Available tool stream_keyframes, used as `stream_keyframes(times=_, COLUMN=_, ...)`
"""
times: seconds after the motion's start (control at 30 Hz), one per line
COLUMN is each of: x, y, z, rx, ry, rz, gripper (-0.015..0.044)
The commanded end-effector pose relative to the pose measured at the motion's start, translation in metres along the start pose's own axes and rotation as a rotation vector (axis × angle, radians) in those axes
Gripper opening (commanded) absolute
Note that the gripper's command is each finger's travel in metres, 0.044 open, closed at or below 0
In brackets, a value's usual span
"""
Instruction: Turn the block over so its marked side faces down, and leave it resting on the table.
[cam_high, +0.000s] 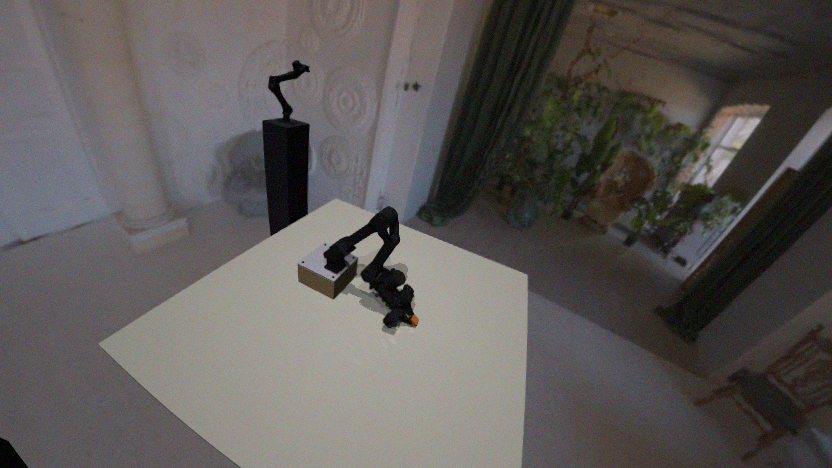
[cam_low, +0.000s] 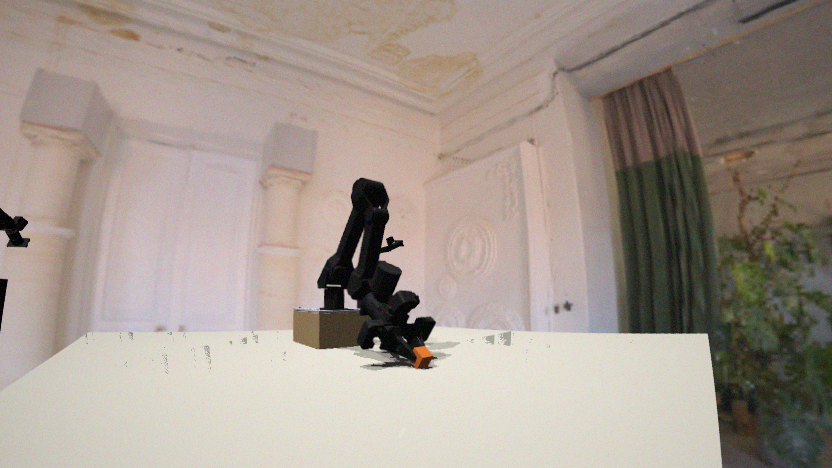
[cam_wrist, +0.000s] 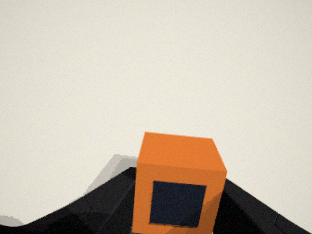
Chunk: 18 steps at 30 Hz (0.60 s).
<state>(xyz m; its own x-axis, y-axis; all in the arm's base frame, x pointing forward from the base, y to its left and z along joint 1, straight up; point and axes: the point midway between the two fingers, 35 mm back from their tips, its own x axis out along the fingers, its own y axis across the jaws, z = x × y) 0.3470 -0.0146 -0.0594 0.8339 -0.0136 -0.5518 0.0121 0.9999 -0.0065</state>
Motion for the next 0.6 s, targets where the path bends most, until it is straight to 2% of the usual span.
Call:
stream_keyframes(times=0.0, x=-0.0059, y=0.0009, z=-0.0072, rx=0.004, ry=-0.021, rz=0.004, gripper=0.0000)
stream_keyframes(times=0.57, x=-0.0149, y=0.0011, z=-0.0042, rx=0.003, ry=-0.091, rz=0.004, gripper=0.0000)
